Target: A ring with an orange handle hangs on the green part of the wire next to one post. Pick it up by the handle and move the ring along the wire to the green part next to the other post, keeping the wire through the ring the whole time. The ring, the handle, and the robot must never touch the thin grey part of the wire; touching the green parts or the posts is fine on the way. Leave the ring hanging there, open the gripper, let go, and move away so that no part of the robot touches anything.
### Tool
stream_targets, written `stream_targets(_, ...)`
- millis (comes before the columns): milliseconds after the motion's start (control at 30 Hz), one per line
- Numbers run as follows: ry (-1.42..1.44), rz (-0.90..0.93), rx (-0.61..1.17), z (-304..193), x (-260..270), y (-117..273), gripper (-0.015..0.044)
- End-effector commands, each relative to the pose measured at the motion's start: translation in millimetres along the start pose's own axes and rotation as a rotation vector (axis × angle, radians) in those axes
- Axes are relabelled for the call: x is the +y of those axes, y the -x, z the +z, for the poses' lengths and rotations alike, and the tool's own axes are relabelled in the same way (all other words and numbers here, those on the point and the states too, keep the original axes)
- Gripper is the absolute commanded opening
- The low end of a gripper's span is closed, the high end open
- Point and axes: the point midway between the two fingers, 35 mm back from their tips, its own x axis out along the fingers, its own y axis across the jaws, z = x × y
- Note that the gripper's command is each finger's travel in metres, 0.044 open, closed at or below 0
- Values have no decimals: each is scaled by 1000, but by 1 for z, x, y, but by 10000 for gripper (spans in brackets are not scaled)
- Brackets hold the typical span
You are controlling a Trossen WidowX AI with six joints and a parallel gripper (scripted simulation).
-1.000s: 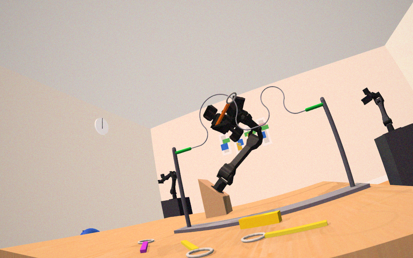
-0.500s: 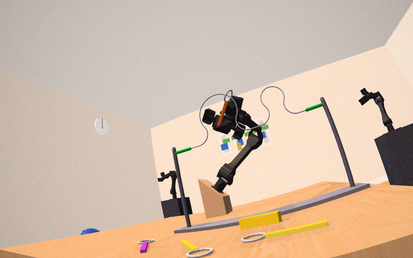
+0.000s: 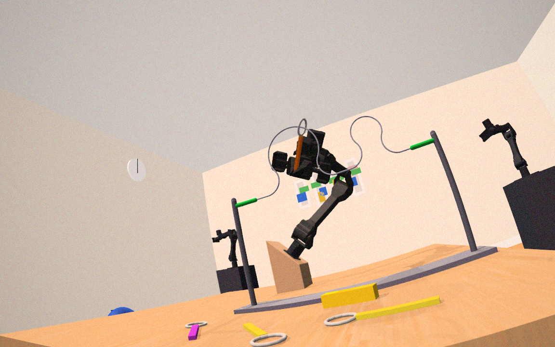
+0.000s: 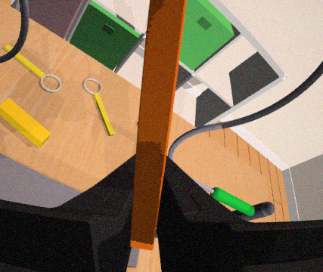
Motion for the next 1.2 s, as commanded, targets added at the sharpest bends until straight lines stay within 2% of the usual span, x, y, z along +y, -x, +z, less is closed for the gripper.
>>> stream_targets(0, -47, 23, -6, 0, 1, 0, -150)
stream_targets(1167, -467, 252, -62, 4, 20, 0, -150)
